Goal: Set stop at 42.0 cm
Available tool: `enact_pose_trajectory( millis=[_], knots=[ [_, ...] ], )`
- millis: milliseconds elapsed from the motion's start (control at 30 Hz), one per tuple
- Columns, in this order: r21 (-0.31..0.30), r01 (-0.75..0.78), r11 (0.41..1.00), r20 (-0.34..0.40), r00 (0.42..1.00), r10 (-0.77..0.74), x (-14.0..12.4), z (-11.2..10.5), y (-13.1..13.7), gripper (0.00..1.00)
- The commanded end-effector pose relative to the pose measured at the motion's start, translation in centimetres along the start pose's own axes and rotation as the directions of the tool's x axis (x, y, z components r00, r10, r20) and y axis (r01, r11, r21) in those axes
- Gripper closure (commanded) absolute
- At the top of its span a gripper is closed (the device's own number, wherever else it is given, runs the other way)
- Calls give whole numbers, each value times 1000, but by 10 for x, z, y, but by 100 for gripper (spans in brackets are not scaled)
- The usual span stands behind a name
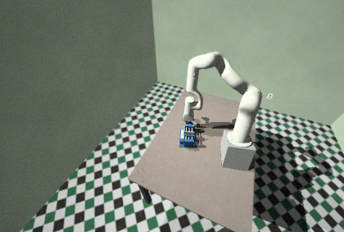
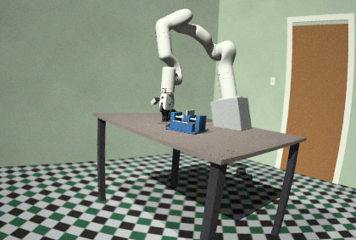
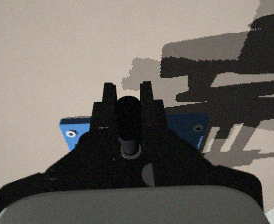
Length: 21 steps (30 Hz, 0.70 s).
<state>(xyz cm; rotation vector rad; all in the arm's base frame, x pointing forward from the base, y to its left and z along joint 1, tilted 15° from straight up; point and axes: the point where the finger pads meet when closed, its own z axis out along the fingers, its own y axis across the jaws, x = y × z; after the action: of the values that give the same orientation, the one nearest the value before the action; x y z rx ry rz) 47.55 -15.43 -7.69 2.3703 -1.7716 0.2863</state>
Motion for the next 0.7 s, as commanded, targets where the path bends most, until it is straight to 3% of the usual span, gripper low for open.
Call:
enact_pose_trajectory(
  millis=[0, 667],
  knots=[
    [4, 0, 1000, -1, 1000, 0, 0, 2, 3, 94],
    [4, 0, 1000, -1, 1000, 0, 0, 5, 22, 94]
  ],
)
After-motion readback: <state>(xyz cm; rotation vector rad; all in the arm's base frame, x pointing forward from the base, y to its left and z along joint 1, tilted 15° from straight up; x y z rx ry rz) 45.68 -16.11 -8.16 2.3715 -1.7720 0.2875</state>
